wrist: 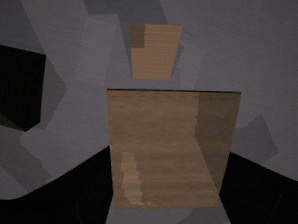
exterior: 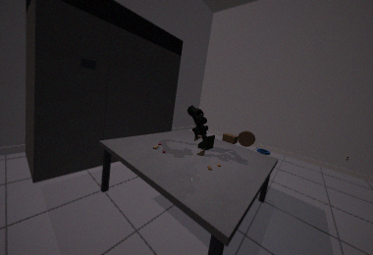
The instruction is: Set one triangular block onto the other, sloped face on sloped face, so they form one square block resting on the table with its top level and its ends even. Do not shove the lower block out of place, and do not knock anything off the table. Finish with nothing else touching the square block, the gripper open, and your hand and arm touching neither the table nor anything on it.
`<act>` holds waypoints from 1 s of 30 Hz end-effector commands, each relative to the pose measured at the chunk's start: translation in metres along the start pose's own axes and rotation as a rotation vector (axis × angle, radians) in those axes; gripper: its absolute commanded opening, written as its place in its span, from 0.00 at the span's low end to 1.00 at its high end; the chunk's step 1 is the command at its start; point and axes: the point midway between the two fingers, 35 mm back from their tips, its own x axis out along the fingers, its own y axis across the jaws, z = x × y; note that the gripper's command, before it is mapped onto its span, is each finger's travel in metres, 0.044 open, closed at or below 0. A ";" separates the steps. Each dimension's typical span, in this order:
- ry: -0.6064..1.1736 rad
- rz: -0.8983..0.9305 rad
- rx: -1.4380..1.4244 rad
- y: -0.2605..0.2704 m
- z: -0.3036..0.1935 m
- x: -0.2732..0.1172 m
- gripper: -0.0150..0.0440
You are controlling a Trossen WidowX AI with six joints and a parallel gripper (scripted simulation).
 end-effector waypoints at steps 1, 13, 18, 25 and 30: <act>0.003 0.008 -0.006 0.000 0.008 0.017 0.25; 0.004 0.007 -0.005 0.004 0.024 0.063 0.25; 0.004 0.007 -0.005 0.002 0.024 0.065 0.25; 0.005 0.007 -0.004 0.000 0.031 0.090 0.25; 0.009 0.006 -0.002 -0.001 0.032 0.089 0.25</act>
